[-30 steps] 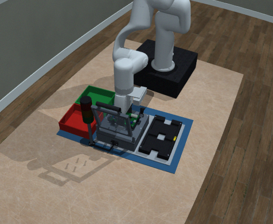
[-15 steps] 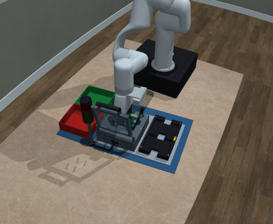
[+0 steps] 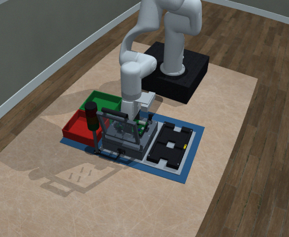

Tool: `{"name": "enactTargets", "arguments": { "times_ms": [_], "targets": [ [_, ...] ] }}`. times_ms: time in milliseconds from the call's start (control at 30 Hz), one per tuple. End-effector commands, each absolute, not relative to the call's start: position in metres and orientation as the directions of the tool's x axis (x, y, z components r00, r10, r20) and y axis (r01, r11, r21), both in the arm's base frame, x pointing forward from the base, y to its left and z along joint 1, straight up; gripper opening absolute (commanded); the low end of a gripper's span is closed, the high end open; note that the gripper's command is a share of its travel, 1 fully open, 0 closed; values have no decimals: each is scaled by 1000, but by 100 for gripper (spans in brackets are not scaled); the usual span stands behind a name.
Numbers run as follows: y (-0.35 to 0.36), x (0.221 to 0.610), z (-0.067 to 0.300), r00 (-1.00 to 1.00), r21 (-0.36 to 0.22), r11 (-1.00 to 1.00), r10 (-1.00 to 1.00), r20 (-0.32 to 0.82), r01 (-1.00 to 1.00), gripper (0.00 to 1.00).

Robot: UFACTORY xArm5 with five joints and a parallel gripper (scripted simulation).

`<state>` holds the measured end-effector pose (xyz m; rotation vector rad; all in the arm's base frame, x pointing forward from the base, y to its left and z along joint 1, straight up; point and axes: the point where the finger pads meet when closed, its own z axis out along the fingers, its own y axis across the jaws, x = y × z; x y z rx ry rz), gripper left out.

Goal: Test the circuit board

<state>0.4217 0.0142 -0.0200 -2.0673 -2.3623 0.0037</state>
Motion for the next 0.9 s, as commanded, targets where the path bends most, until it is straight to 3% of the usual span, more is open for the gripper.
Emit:
{"name": "enactTargets", "arguments": {
  "times_ms": [0,400,433,867],
  "targets": [
    [14,424,-19,-133,2,133,991,0,991,79],
    [14,424,-22,-133,2,133,991,0,991,79],
    [14,424,-22,-133,2,133,991,0,991,100],
    [14,424,-22,-133,2,133,991,0,991,100]
  ]
}}
